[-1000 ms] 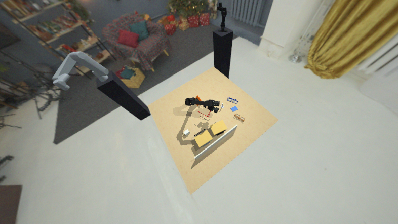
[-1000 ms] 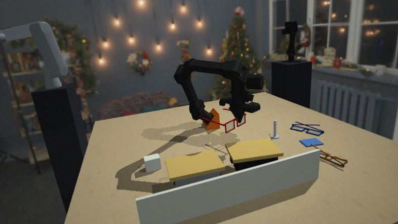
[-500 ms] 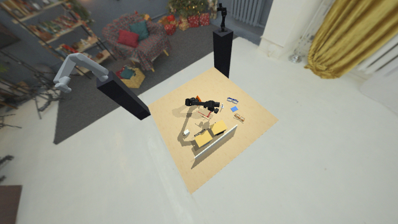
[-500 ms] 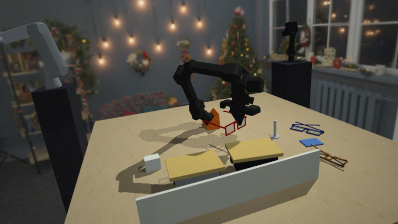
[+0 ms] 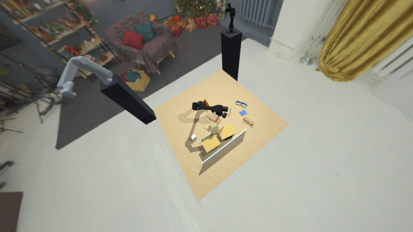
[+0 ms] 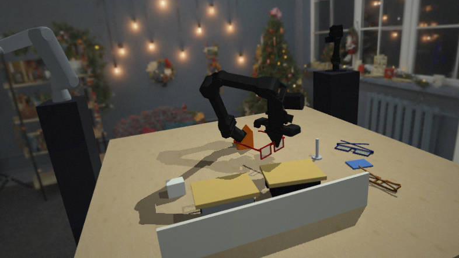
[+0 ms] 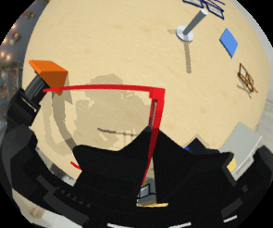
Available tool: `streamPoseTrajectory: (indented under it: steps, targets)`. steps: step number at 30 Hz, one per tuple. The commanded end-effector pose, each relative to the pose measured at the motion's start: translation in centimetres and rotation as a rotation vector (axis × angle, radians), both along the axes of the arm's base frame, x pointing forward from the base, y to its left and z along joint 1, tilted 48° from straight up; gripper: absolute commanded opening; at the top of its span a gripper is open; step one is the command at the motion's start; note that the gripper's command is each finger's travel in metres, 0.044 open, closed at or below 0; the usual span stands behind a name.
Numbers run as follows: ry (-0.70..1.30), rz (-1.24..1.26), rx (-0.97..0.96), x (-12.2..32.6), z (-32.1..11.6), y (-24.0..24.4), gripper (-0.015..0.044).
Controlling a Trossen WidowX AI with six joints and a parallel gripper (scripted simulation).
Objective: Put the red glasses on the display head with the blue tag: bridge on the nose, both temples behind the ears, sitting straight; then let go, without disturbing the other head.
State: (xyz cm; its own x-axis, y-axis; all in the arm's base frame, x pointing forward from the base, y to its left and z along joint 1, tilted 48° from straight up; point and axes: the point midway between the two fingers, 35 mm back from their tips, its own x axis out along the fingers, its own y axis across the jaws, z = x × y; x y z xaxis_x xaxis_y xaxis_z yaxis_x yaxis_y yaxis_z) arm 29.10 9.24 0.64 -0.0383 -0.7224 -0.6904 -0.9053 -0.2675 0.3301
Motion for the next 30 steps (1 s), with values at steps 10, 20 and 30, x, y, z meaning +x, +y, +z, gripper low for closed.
streamPoseTrajectory:
  steps: [10,20,30]
  targets:
    - [0.002,0.007,-0.005,0.0,-0.7,-0.9,0.0000]
    - [0.002,0.007,-0.005,0.0,-1.3,-1.5,0.0000]
    - [0.002,0.007,-0.006,0.0,-1.8,-2.1,0.0000]
